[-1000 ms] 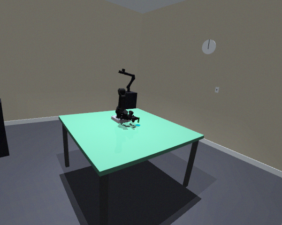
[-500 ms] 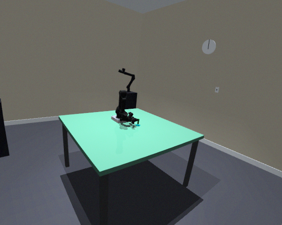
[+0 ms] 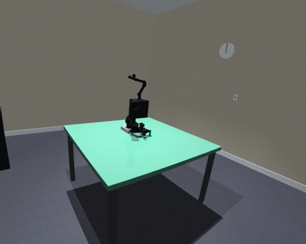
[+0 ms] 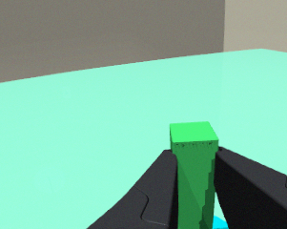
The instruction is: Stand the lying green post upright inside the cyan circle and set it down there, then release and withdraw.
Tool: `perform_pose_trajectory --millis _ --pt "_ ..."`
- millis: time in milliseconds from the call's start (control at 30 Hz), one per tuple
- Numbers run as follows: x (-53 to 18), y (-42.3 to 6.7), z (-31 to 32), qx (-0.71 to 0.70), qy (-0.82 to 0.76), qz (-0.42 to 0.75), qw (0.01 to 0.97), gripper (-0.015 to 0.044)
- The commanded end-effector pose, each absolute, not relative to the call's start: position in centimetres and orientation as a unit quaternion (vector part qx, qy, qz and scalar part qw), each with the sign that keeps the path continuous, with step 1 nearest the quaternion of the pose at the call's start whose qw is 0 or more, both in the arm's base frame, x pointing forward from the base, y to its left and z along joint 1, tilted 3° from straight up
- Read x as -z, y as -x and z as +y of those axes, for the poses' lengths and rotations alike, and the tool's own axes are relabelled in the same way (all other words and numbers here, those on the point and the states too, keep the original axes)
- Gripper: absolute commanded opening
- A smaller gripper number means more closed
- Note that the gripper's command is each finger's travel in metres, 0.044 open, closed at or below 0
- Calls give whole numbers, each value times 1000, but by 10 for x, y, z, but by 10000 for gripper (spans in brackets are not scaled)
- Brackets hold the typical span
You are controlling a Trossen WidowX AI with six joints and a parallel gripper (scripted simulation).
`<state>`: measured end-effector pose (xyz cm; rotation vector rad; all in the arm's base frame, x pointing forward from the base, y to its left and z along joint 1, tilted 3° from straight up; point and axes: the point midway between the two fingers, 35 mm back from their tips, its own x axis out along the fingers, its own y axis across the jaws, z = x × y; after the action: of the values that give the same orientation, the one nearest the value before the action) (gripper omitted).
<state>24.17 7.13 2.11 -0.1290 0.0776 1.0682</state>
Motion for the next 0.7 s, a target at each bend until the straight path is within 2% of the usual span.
perform_pose_trajectory --millis 0,33,500,667 --pt "-19 -242 71 -507 58 41 859 23" --pt "-19 -242 71 -507 58 41 859 23" --pt "-19 -242 71 -507 58 41 859 390" --pt "-26 -244 71 -507 58 41 859 400"
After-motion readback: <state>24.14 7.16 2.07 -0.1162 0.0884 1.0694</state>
